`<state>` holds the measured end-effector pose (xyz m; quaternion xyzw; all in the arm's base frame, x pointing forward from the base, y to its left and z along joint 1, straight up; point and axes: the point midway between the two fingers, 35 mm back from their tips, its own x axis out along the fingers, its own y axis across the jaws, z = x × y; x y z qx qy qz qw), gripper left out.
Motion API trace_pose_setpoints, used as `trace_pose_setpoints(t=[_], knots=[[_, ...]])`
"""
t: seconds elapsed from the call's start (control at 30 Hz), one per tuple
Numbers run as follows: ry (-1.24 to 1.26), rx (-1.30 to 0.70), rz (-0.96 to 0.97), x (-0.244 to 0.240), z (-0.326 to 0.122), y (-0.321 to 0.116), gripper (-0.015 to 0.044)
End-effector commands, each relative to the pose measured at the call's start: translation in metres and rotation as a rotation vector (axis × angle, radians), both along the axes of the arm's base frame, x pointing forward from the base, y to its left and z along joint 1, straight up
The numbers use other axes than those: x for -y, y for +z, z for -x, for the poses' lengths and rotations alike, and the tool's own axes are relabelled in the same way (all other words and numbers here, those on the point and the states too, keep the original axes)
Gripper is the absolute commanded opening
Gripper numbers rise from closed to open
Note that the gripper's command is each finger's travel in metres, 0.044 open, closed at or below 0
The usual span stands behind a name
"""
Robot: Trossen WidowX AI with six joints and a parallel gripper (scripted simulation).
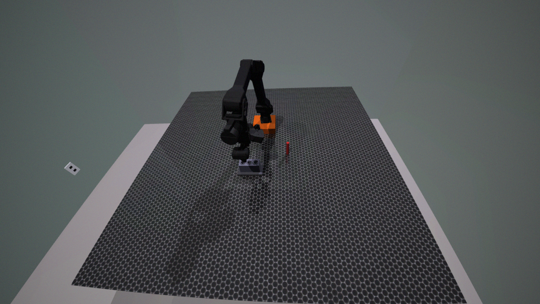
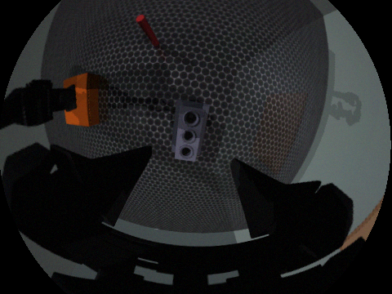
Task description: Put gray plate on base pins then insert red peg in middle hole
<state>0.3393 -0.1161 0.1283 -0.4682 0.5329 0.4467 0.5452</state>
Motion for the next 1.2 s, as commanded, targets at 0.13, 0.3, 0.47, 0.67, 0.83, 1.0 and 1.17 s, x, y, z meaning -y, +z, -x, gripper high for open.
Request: trace_pose_setpoints(t=[0.13,0.3,0.47,0.67,0.83,1.0,1.17], knots=[[0.003,-0.01,0.0,-0.001,0.001,0.017,0.044],[-0.192,-0.007,-0.007,-0.018,0.002,0.018,0.044],[-0.589,-0.004,-0.021,-0.051,0.007,0.019,0.044],[-1.066,-0.001,-0.037,-0.09,0.016,0.02,0.044],[-1.462,0.001,-0.048,-0.122,0.028,0.02,0.044],[-1.734,0.002,-0.056,-0.144,0.039,0.019,0.044],[-1.978,0.002,-0.061,-0.161,0.049,0.019,0.044]])
